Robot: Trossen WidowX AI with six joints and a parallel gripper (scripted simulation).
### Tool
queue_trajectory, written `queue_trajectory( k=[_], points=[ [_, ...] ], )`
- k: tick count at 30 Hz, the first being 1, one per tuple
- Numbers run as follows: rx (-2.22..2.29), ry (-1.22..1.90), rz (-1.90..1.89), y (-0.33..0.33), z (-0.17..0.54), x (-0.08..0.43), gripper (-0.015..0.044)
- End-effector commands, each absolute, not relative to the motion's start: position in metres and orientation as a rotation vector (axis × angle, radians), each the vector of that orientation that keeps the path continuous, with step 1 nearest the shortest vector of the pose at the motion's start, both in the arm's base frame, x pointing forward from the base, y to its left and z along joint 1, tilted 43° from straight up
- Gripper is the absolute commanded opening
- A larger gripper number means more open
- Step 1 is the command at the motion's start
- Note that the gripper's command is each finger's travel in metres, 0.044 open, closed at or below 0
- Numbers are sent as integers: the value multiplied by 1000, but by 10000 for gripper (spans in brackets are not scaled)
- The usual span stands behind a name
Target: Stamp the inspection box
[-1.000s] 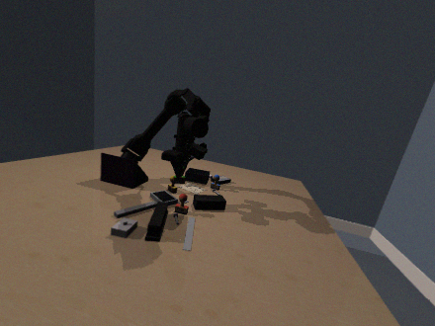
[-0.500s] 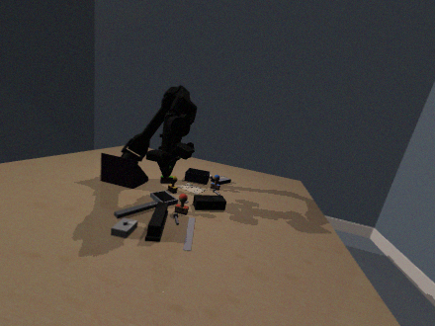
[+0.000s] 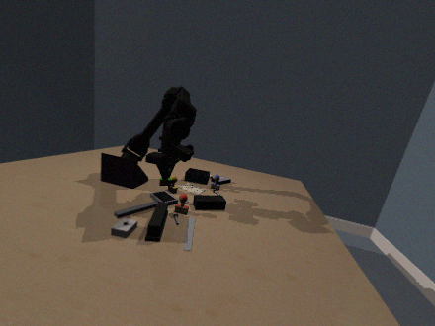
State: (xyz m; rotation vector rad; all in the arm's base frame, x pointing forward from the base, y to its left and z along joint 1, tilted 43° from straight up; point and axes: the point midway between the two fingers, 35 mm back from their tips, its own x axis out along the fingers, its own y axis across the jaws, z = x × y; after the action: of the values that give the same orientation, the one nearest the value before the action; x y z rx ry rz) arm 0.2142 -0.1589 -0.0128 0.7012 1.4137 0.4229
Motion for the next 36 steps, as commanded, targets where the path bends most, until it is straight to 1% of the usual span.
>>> queue_trajectory(
  k=[1, 36],
  points=[
    [708, 1415, 419, -157, -16, 214, 0],
    [710, 1415, 418, -141, -33, 218, 0]
  ],
)
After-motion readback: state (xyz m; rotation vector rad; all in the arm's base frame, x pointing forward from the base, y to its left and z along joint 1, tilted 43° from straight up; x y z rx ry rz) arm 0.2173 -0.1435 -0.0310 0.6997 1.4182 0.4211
